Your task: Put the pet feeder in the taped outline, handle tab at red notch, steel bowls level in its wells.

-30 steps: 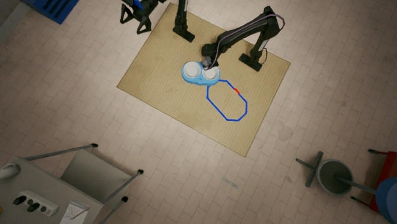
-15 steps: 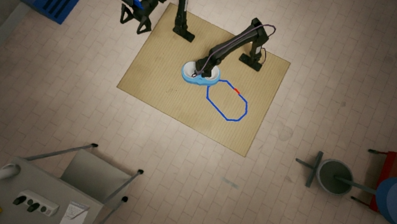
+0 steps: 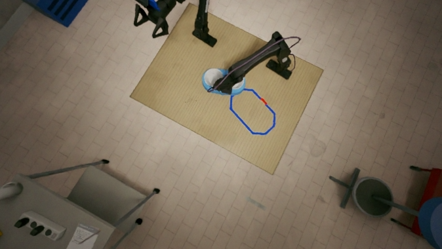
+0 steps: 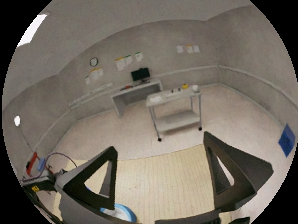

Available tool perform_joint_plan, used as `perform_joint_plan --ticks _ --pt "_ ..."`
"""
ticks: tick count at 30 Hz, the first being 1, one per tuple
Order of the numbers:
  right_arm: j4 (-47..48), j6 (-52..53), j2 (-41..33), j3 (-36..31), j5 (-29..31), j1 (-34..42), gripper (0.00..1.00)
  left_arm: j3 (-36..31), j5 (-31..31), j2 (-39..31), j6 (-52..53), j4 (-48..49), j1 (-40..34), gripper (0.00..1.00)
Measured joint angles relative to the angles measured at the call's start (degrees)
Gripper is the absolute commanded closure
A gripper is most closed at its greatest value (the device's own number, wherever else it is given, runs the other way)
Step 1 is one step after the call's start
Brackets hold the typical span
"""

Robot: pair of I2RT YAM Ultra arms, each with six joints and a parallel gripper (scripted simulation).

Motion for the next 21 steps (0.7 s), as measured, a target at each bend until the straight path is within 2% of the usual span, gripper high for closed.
perform_joint_plan --ticks 21 --pt "0.0 0.0 0.0 0.0 0.0 0.0 0.0 1.31 0.15 -0.31 -0.61 0.63 0.31 0.7"
